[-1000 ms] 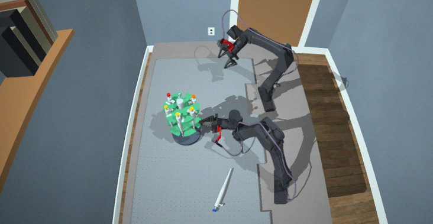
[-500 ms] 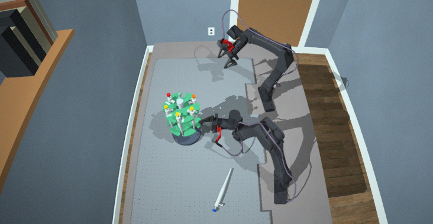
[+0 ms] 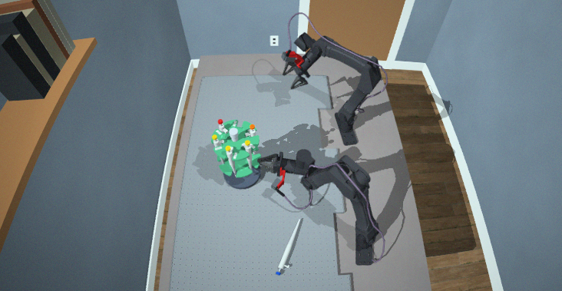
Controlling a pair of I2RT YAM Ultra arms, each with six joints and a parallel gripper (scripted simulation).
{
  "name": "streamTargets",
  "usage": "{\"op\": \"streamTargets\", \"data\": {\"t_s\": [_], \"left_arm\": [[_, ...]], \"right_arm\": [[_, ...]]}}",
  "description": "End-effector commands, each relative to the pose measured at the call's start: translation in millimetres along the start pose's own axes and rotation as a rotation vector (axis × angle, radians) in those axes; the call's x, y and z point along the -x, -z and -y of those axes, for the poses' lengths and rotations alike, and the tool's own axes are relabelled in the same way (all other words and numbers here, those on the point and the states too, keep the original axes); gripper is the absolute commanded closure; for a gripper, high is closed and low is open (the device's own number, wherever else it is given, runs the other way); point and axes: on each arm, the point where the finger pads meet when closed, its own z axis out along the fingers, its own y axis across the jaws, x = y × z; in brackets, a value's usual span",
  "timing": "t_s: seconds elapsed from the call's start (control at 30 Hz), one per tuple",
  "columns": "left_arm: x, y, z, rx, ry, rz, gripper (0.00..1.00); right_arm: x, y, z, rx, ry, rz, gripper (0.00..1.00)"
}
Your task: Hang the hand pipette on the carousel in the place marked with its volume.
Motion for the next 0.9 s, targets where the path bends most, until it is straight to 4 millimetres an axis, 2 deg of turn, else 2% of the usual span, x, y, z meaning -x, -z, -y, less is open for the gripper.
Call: {"op": "streamTargets", "data": {"t_s": [0.0,0.23,0.37,0.4,0.5,0.7,0.77,0.87], "left_arm": [[8,-2,10,-0.016,0.008,-0.092,1.00],[17,-2,4,0.006,-0.006,-0.129,1.00],[17,-5,11,-0.009,0.002,-0.129,1.00],[20,-2,4,0.007,-0.006,-0.165,1.00],[24,-3,5,0.003,-0.004,-0.256,1.00],[29,-8,12,-0.014,0.000,-0.256,1.00],[25,-6,6,-0.008,0.001,-0.258,1.00],[35,-4,3,0.007,-0.007,-0.366,1.00]], "right_arm": [[11,6,4,-0.015,0.022,0.037,0.00],[11,6,4,-0.015,0.022,0.037,0.00],[11,6,4,-0.015,0.022,0.037,0.00],[11,6,4,-0.015,0.022,0.037,0.00],[11,6,4,-0.015,0.022,0.037,0.00],[11,6,4,-0.015,0.022,0.037,0.00],[11,6,4,-0.015,0.022,0.037,0.00],[11,6,4,-0.015,0.022,0.037,0.00]]}}
